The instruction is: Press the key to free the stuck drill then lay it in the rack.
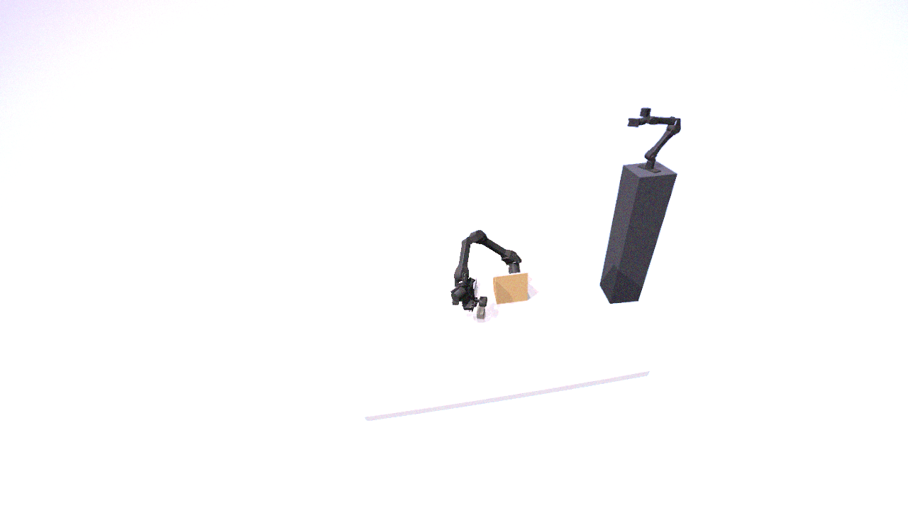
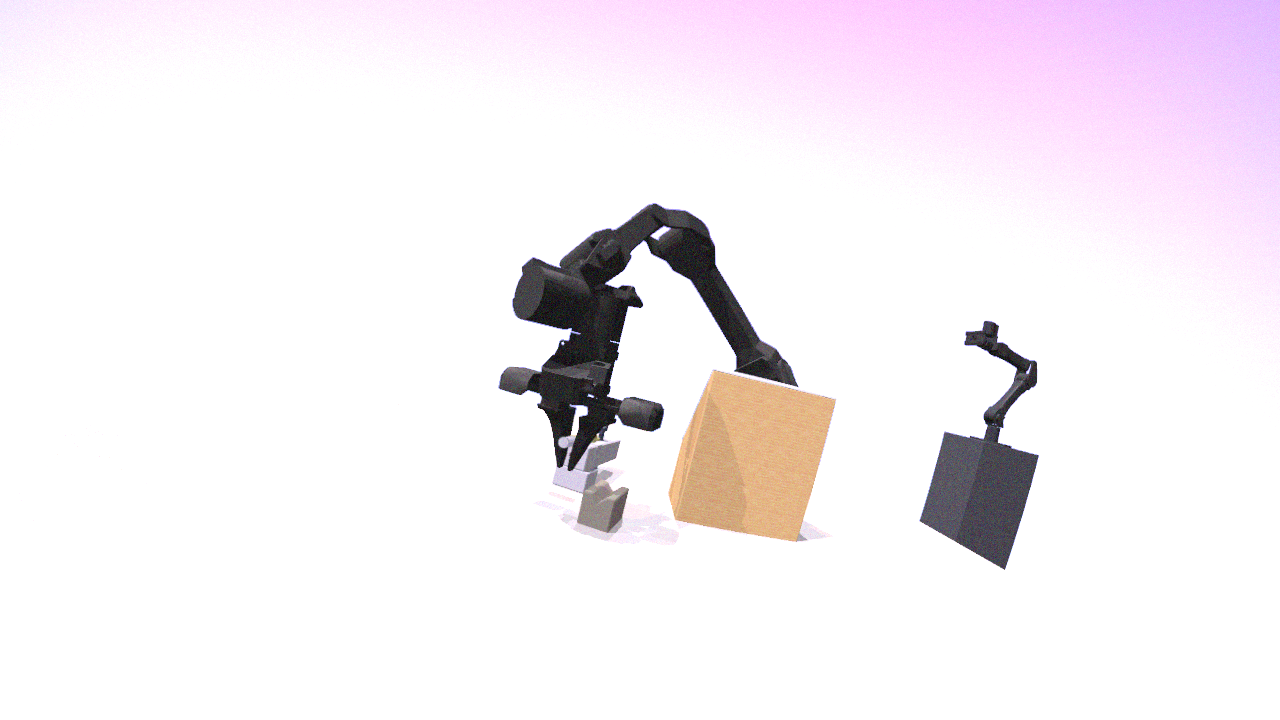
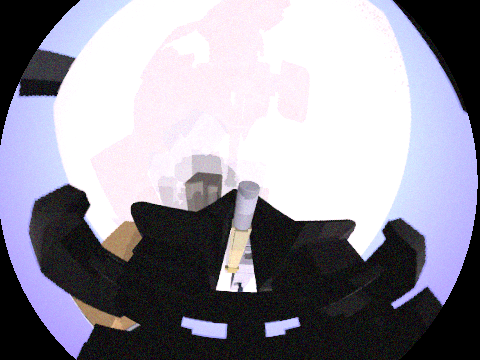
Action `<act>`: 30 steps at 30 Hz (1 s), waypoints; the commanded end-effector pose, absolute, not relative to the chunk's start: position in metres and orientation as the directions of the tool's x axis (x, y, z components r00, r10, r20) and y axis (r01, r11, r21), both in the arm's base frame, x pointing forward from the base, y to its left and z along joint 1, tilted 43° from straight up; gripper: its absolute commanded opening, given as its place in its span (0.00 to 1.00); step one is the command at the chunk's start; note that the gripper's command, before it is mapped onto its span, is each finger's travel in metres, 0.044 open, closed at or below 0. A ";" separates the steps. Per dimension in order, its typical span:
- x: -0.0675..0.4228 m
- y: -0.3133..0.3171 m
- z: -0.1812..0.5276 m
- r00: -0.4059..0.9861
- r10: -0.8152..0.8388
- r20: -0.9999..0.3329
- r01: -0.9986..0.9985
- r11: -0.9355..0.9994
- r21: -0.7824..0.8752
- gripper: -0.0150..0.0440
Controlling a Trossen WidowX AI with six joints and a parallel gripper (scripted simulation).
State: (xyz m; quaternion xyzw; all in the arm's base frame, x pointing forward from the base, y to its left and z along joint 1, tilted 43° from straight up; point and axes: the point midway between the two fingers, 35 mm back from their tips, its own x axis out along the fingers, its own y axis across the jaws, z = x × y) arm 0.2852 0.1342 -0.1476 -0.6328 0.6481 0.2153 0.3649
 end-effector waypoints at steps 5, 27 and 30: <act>0.272 0.137 -0.153 0.065 -0.663 -0.746 -0.978 0.107 -0.180 0.25; 0.244 0.144 -0.166 0.064 -0.662 -0.747 -0.978 0.107 -0.179 0.25; 0.239 0.144 -0.167 0.064 -0.662 -0.747 -0.978 0.107 -0.179 0.25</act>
